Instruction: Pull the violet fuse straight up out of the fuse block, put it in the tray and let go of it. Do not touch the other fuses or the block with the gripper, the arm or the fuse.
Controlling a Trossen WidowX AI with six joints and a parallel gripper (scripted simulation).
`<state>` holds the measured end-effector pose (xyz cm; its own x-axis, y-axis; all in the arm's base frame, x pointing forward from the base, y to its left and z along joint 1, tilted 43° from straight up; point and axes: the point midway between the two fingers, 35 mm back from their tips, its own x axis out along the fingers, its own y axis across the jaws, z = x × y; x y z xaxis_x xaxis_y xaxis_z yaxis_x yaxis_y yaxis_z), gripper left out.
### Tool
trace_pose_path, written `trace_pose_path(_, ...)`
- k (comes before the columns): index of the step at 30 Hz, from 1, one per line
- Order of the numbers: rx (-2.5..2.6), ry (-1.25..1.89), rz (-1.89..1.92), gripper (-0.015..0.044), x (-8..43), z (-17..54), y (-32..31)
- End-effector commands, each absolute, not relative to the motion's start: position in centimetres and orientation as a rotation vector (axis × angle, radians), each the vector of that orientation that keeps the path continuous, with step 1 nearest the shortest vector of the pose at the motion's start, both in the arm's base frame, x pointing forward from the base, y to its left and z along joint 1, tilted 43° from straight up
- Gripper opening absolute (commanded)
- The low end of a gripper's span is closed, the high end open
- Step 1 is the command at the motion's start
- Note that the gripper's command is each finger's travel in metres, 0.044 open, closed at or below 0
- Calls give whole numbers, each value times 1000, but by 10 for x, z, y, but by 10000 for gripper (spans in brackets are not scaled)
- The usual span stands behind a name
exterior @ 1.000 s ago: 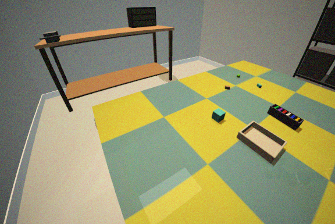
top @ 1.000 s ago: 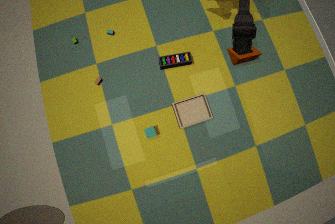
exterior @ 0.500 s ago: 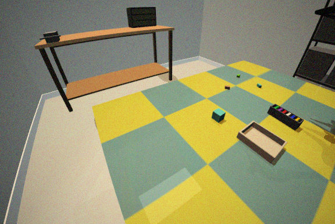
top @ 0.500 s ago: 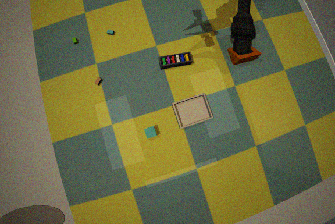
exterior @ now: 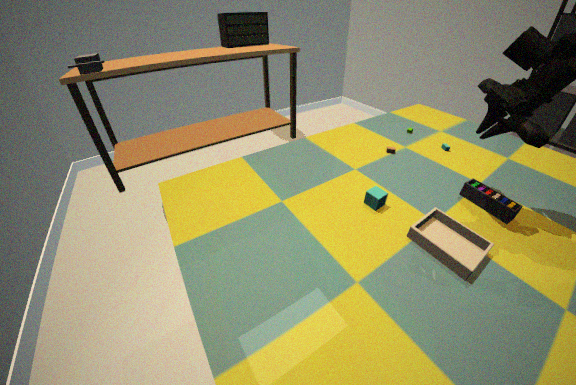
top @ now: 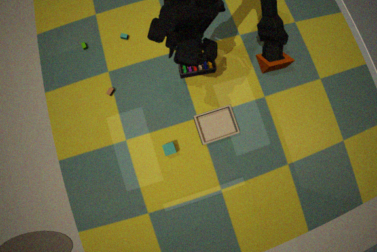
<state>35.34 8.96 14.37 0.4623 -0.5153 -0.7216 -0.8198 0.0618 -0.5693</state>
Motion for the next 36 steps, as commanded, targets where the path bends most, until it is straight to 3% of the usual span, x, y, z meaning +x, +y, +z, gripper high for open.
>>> trace_pose_path(1,-1674,1450,496,67,336,109,59)
trace_pose_path(6,-1703,1711,676,67,313,84,30)
trace_pose_path(36,-1703,1711,675,67,313,65,17)
